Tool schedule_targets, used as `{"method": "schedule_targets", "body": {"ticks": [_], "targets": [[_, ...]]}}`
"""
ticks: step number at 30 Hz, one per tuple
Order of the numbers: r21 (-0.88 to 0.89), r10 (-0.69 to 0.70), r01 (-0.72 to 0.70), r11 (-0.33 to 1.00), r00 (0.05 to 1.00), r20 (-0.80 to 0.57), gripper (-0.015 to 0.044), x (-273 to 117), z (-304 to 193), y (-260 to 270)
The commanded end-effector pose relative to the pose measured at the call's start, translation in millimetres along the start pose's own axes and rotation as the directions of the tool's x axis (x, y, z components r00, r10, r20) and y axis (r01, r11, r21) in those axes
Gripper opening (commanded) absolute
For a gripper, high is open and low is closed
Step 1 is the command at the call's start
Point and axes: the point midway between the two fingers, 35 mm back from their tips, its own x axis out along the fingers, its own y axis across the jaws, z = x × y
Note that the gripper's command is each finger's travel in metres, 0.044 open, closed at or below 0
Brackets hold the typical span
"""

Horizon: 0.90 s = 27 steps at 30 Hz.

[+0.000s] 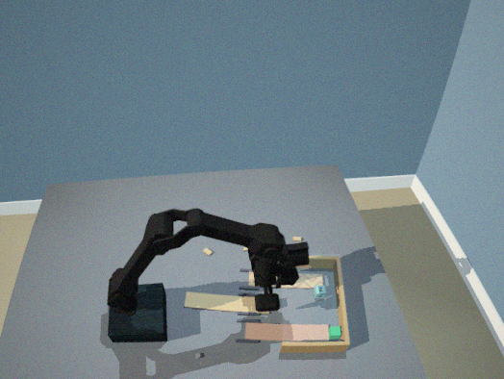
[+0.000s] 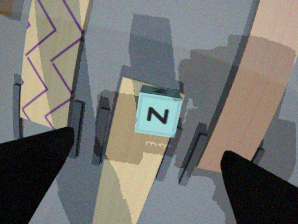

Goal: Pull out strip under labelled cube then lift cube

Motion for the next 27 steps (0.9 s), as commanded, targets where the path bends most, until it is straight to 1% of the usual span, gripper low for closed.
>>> {"method": "schedule_targets", "body": {"ticks": [1, 7, 8, 27], "targets": [[-0.003, -0.004, 0.004, 1.000, 1.000, -0.003, 0.0414, 0.6, 9.2, -3.5], [-0.003, -0.004, 0.004, 1.000, 1.000, -0.003, 0.0256, 9.0, 9.6, -3.6], [-0.003, -0.004, 0.004, 1.000, 1.000, -0.003, 0.0250, 10.6, 9.6, -3.6], [-0.003, -0.004, 0.004, 1.000, 1.000, -0.003, 0.0250, 41.7, 9.4, -3.8]]}}
